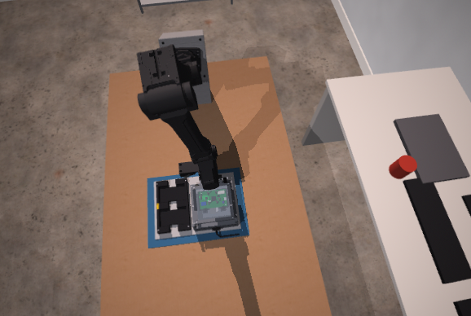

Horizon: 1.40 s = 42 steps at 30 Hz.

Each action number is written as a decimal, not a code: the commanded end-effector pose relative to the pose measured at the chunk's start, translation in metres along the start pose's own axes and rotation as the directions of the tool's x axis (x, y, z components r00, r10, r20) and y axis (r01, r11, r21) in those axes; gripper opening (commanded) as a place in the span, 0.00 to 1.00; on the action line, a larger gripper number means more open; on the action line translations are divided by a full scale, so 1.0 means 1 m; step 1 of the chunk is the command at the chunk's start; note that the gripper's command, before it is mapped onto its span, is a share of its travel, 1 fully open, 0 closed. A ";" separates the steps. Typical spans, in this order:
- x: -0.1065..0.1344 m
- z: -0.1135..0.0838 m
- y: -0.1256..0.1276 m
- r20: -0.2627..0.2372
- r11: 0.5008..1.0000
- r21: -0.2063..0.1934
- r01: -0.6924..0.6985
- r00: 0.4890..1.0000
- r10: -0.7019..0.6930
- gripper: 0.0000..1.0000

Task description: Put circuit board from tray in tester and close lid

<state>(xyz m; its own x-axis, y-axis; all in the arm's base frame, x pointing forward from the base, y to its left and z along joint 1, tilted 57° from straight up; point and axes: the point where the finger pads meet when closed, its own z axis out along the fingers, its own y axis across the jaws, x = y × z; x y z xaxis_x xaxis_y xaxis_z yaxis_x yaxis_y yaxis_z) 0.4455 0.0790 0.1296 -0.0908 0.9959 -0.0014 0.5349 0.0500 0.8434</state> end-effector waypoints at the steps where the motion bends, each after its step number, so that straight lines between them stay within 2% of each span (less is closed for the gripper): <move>1: -0.008 0.008 -0.003 0.015 1.000 0.028 0.010 1.000 -0.010 0.00; 11: -0.008 0.004 -0.004 0.017 0.999 0.032 0.010 1.000 -0.011 0.00; 23: -0.008 -0.001 0.001 0.017 1.000 0.018 0.009 1.000 -0.009 0.00; 42: -0.008 -0.001 -0.001 0.017 1.000 0.021 0.009 1.000 -0.010 0.00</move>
<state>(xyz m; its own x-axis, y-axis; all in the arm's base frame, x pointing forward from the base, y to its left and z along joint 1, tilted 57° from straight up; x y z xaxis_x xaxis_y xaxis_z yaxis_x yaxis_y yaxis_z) 0.4450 0.0789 0.1298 -0.0910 0.9959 -0.0024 0.5422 0.0516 0.8387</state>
